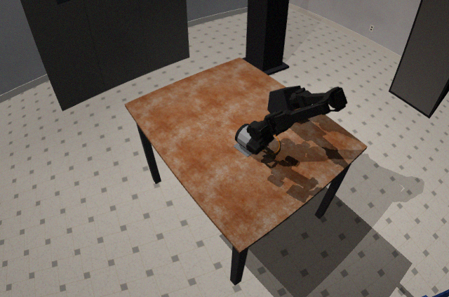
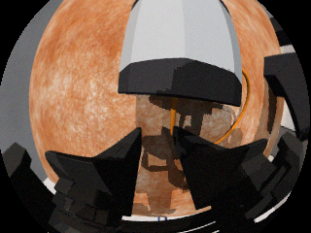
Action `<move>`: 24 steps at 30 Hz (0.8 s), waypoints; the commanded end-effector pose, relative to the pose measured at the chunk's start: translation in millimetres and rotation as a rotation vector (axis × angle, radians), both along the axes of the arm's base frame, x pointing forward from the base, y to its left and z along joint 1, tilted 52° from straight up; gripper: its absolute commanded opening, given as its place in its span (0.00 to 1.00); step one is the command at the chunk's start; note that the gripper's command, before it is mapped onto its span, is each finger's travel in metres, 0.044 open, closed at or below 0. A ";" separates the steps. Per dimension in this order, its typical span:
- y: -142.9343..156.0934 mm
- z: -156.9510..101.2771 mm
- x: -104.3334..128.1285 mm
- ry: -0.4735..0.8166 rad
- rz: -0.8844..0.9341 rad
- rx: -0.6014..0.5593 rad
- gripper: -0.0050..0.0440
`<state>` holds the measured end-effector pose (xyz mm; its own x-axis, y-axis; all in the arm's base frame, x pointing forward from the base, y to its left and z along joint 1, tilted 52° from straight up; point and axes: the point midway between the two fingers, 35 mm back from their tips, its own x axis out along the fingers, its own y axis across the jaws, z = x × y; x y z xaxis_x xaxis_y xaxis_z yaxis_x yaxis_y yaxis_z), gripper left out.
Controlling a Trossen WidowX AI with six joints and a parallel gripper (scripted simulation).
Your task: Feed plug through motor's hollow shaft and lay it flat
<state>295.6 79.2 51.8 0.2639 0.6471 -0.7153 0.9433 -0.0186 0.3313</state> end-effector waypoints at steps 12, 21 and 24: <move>-3.0 26.7 44.5 -0.533 0.554 -0.296 0.43; -16.3 22.4 58.9 -0.733 0.827 -0.409 0.43; -26.8 14.8 63.2 -0.784 0.917 -0.428 0.43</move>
